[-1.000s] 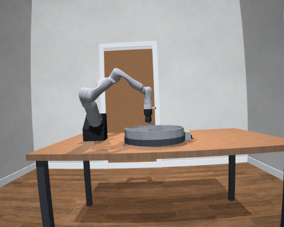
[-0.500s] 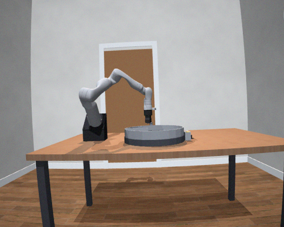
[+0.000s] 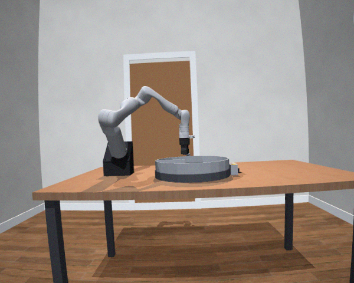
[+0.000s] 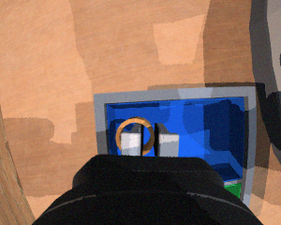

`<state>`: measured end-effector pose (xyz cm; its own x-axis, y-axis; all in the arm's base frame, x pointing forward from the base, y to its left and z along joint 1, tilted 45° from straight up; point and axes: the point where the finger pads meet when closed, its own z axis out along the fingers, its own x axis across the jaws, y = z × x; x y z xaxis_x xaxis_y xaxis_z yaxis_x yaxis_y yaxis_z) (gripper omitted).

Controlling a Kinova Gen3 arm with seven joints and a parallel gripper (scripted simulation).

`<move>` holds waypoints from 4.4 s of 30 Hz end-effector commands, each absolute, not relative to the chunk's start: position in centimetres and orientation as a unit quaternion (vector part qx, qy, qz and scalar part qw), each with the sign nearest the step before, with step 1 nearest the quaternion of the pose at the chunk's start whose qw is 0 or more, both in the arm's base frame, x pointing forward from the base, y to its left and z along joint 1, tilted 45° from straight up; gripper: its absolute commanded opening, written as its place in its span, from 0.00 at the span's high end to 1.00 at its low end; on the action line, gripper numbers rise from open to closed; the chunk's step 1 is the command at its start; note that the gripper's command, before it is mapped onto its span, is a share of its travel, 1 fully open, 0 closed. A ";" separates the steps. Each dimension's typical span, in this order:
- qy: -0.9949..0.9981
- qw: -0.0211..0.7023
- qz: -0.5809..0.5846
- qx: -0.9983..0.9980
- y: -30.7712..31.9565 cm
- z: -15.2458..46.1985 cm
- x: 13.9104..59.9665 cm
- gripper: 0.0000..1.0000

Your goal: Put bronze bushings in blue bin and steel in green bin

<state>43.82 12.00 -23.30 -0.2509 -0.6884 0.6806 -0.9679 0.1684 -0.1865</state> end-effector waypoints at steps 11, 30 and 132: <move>-0.729 0.228 0.306 0.568 11.4 -24.0 43.9 1.00; -0.729 0.228 0.306 0.568 10.8 -24.6 43.9 1.00; -0.729 0.228 0.306 0.568 10.6 -24.8 43.9 0.58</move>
